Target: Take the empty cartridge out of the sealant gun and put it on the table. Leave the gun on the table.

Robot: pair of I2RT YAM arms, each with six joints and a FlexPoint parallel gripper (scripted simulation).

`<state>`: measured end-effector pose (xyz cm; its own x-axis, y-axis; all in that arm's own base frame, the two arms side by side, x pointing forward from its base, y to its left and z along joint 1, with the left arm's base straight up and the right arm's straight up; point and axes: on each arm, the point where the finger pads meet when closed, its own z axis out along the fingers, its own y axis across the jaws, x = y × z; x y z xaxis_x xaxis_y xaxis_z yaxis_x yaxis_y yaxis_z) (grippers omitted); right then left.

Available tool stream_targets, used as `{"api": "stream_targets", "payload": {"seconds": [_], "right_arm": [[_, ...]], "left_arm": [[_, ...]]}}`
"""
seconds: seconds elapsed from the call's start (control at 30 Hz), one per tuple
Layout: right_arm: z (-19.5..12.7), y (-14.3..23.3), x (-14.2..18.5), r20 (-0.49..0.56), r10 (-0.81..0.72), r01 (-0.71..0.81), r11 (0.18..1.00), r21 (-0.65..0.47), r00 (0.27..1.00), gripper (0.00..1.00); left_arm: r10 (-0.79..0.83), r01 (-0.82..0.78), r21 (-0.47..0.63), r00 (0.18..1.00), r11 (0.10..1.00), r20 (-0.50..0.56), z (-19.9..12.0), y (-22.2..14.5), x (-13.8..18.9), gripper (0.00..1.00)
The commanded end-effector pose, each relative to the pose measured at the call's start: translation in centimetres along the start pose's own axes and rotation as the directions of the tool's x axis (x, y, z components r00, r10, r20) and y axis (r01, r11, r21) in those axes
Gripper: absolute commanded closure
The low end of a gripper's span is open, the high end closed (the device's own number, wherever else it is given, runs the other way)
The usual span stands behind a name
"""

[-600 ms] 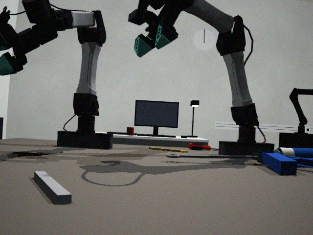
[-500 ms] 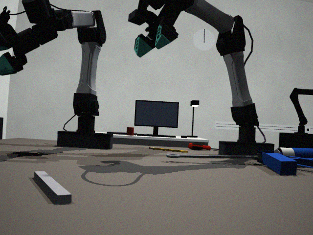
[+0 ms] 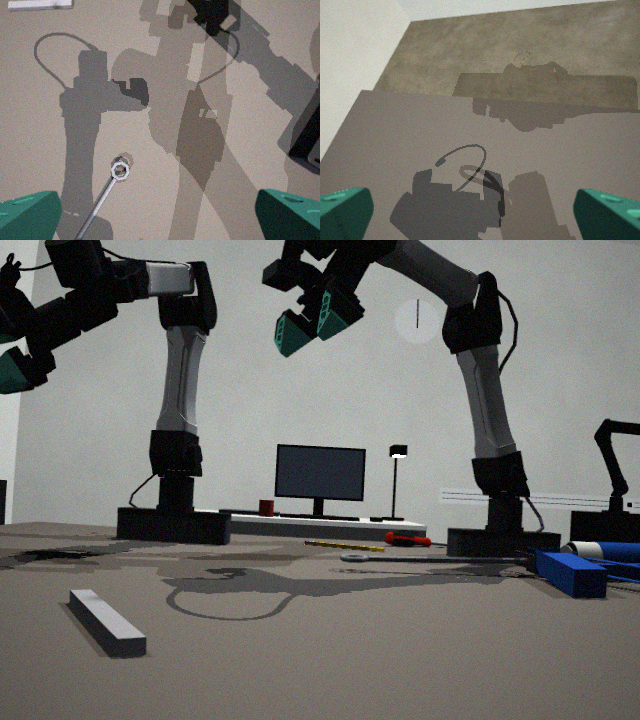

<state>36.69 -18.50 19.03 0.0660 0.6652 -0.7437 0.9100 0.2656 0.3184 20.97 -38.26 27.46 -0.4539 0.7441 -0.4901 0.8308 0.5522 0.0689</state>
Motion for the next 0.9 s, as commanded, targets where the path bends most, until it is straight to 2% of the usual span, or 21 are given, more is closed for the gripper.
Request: {"api": "stream_targets", "payload": {"seconds": [0.0, 0.03, 0.07, 0.27, 0.43, 0.5, 0.6, 0.7, 0.87], "right_arm": [[-0.3, 0.3, -0.6, 0.011, 0.011, -0.011, 1.000, -0.013, 1.000, 0.00], [-0.3, 0.3, -0.6, 0.011, 0.011, -0.011, 1.000, -0.013, 1.000, 0.00], [-0.3, 0.3, -0.6, 0.011, 0.011, -0.011, 1.000, -0.013, 1.000, 0.00], [-0.3, 0.3, -0.6, 0.011, 0.011, -0.011, 1.000, -0.013, 1.000, 0.00], [-0.3, 0.3, -0.6, 0.011, 0.011, -0.011, 1.000, -0.013, 1.000, 0.00], [-0.3, 0.3, -0.6, 0.011, 0.011, -0.011, 1.000, -0.013, 1.000, 0.00], [-0.3, 0.5, -0.5, 0.007, 0.007, -0.007, 1.000, -0.022, 1.000, 0.00], [-0.4, 2.2, 0.5, -0.033, -0.050, 0.047, 0.996, -0.080, 0.998, 0.00], [-2.1, 7.6, 5.1, -0.132, -0.285, 0.234, 0.923, -0.306, 0.949, 0.00]], "left_arm": [[-0.010, 0.010, -0.008, 1.000, 1.000, 0.028, -0.6, 0.2, -0.5, 0.11], [-0.016, 0.016, -0.019, 0.999, 1.000, 0.028, -0.5, 0.4, -0.5, 0.22], [-0.021, 0.022, -0.029, 0.999, 0.999, 0.039, -0.8, 0.7, -0.5, 0.25], [-0.088, 0.099, -0.167, 0.994, 0.981, 0.069, -1.3, 3.5, 0.0, 0.25], [-0.172, 0.198, -0.318, 0.979, 0.927, 0.106, -1.8, 6.8, 1.4, 0.25], [-0.172, 0.198, -0.318, 0.979, 0.927, 0.106, -1.8, 6.8, 1.4, 0.25], [-0.252, 0.287, -0.437, 0.958, 0.853, 0.138, -2.4, 9.5, 3.5, 0.25], [-0.344, 0.385, -0.520, 0.922, 0.763, 0.178, -3.0, 12.0, 6.4, 0.25], [-0.500, 0.532, -0.606, 0.832, 0.591, 0.243, -3.7, 15.6, 12.6, 0.25]]}}
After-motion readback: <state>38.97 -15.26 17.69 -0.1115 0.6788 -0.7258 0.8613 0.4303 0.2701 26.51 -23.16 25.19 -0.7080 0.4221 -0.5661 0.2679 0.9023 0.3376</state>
